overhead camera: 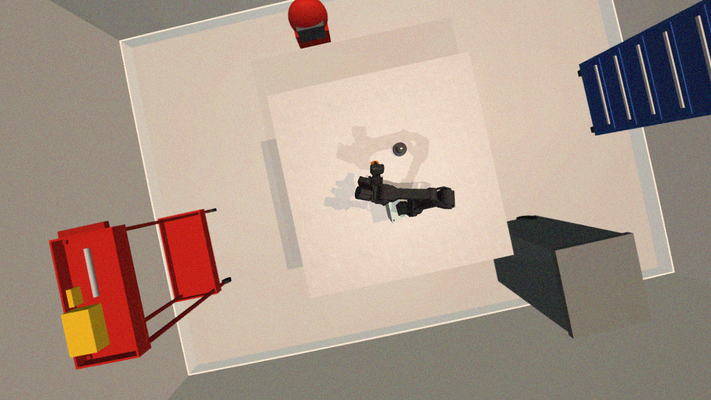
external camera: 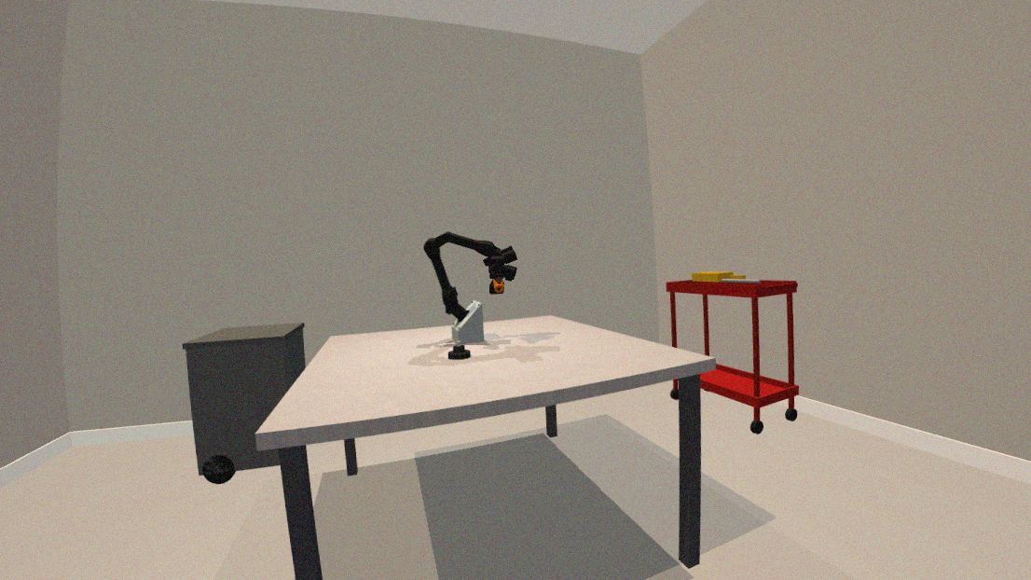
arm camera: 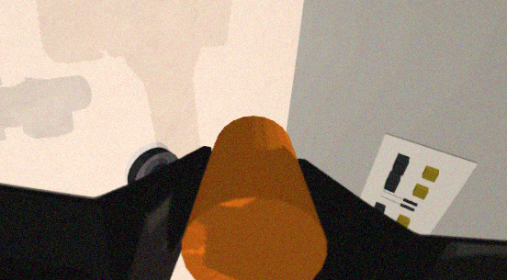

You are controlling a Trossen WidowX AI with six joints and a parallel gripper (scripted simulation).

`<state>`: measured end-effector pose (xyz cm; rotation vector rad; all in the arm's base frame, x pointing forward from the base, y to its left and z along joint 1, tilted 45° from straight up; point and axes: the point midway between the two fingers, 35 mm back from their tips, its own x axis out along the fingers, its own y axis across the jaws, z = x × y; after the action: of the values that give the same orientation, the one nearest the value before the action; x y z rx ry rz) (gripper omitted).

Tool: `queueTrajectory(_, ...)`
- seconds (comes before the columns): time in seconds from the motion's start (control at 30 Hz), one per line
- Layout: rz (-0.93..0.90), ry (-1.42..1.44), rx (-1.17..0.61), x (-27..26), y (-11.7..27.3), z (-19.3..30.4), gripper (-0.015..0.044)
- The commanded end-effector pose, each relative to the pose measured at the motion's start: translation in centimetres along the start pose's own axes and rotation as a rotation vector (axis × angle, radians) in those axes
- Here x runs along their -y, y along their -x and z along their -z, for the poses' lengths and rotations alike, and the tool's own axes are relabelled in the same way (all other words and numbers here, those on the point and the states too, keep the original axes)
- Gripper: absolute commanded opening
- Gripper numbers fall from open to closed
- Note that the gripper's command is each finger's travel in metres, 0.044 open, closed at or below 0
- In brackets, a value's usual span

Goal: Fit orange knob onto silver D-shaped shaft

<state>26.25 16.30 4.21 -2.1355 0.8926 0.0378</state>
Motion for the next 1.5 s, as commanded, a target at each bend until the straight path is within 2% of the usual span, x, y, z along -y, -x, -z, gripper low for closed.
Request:
queueTrajectory(0.0,0.042,0.002,-0.001,0.08,0.1,0.04,0.0)
queueTrajectory(0.3,0.127,0.002,-0.002,-0.21,0.09,0.05,0.0)
queueTrajectory(0.33,0.087,0.005,0.001,-0.35,-0.05,-0.05,0.0)
queueTrajectory(1.47,0.083,0.003,-0.001,-0.72,-0.42,0.03,0.0)
